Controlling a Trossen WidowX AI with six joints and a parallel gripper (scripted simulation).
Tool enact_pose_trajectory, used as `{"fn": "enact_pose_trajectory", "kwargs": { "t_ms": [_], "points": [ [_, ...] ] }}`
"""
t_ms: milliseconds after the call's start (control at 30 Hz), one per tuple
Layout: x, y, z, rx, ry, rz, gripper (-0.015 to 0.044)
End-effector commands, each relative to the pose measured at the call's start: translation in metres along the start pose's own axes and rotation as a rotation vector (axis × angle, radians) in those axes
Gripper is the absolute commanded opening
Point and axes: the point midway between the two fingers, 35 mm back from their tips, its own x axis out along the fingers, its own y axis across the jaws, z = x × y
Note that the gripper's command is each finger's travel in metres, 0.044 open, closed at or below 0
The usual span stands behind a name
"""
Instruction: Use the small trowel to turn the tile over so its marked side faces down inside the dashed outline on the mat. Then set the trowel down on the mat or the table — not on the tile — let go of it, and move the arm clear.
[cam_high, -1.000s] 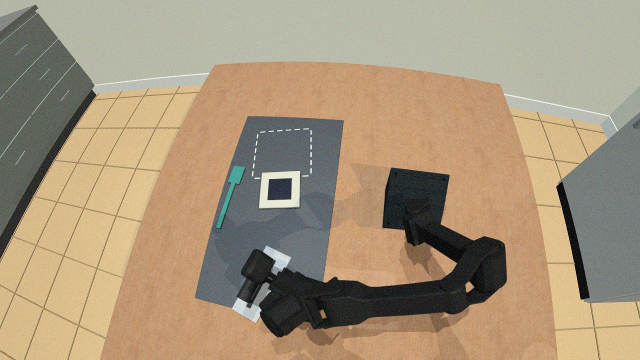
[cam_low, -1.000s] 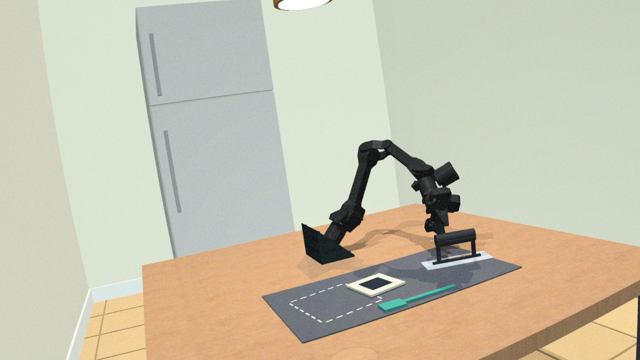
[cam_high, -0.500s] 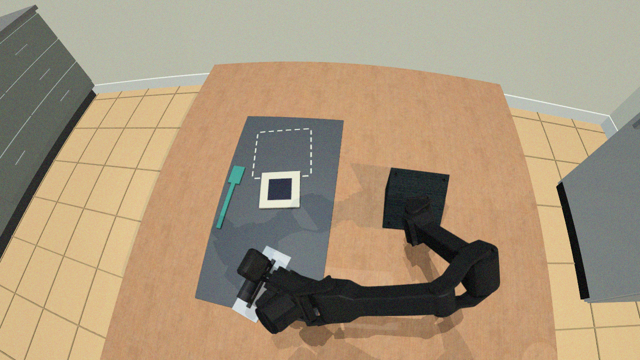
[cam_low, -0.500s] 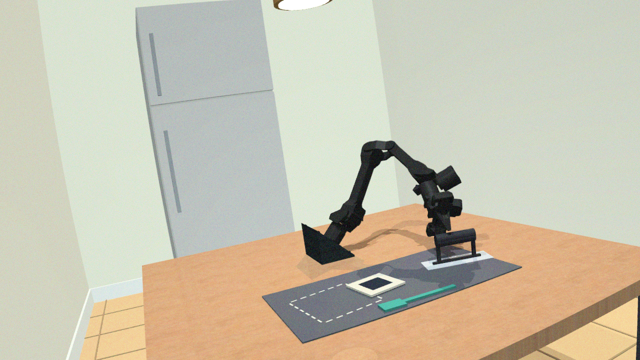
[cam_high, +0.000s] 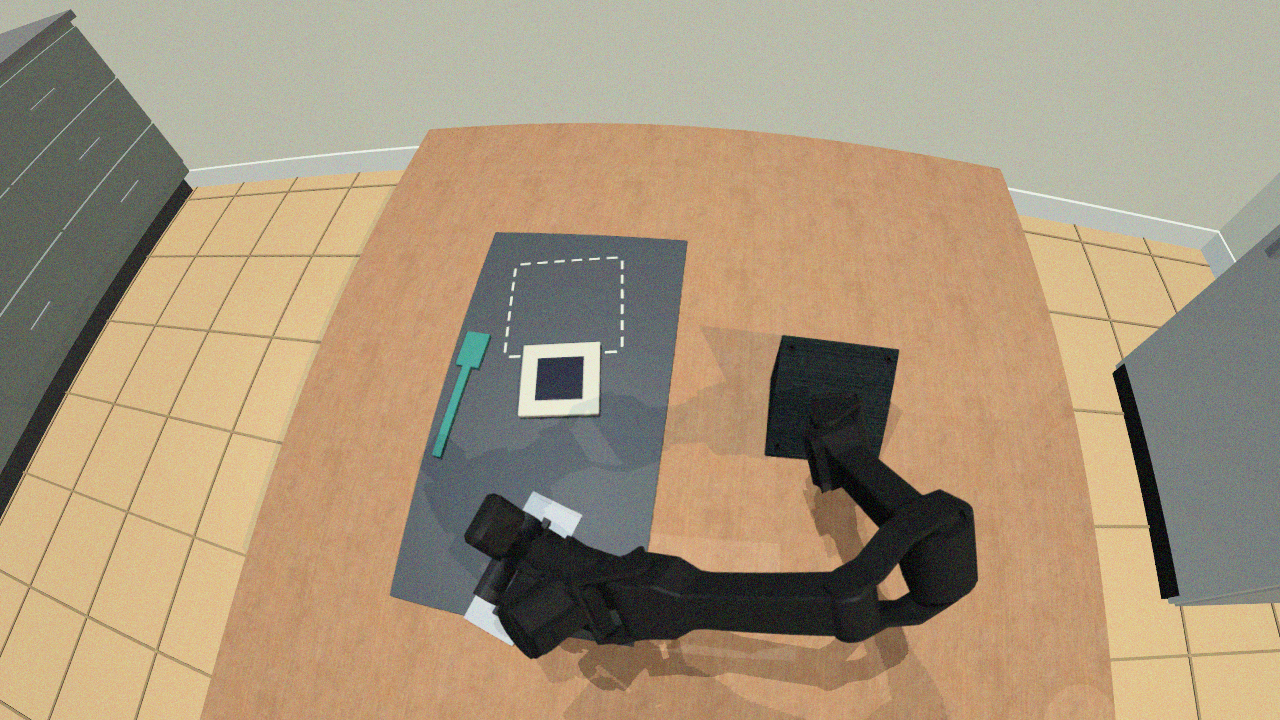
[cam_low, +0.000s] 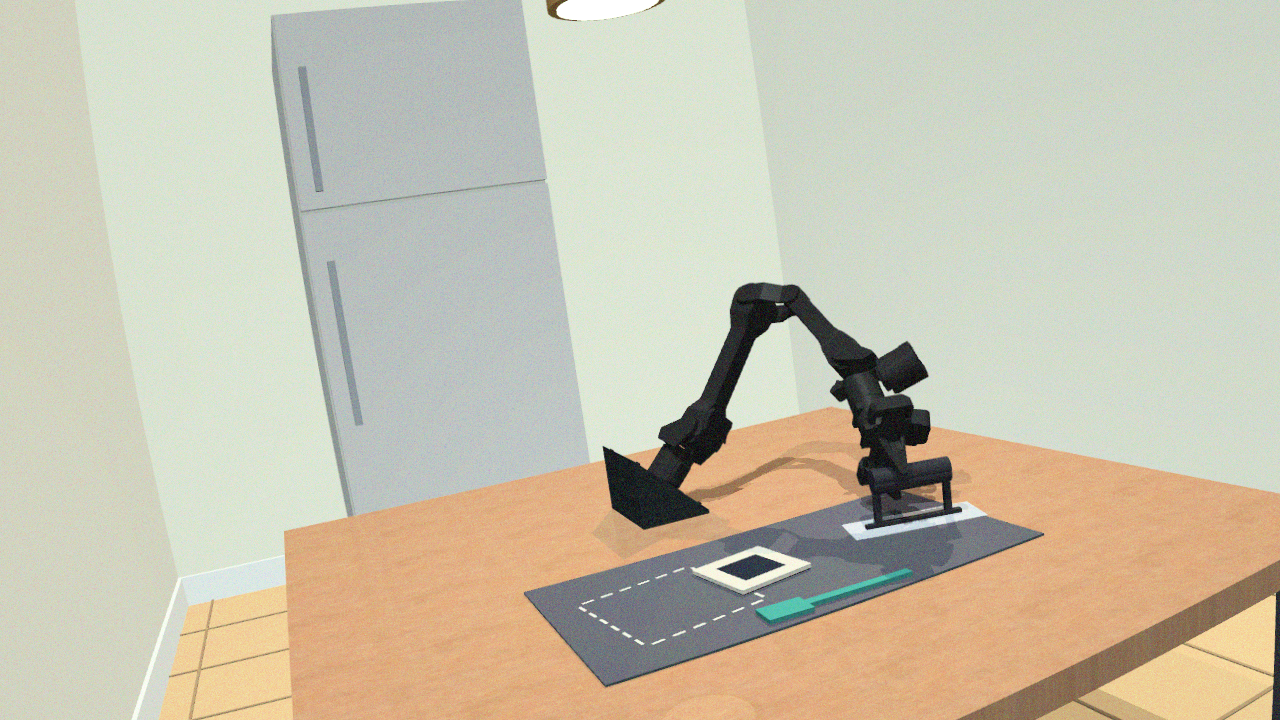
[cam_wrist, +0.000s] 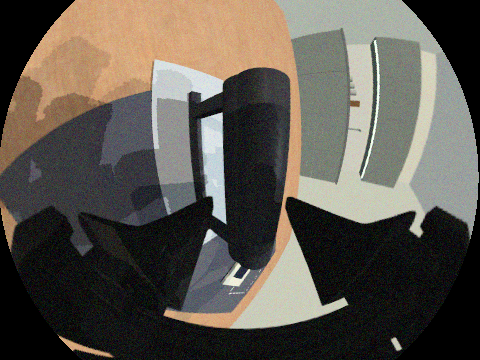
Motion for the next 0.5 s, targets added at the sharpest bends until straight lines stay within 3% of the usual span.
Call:
{"fn": "enact_pose_trajectory", "kwargs": {
  "t_ms": [0,267,467],
  "points": [
    [0.008,0.0,0.0,-0.007,0.0,-0.002,0.03],
    [0.018,0.0,-0.001,-0.007,0.0,-0.002,0.03],
    [0.018,0.0,-0.001,-0.007,0.0,-0.002,0.0142]
  ]
}}
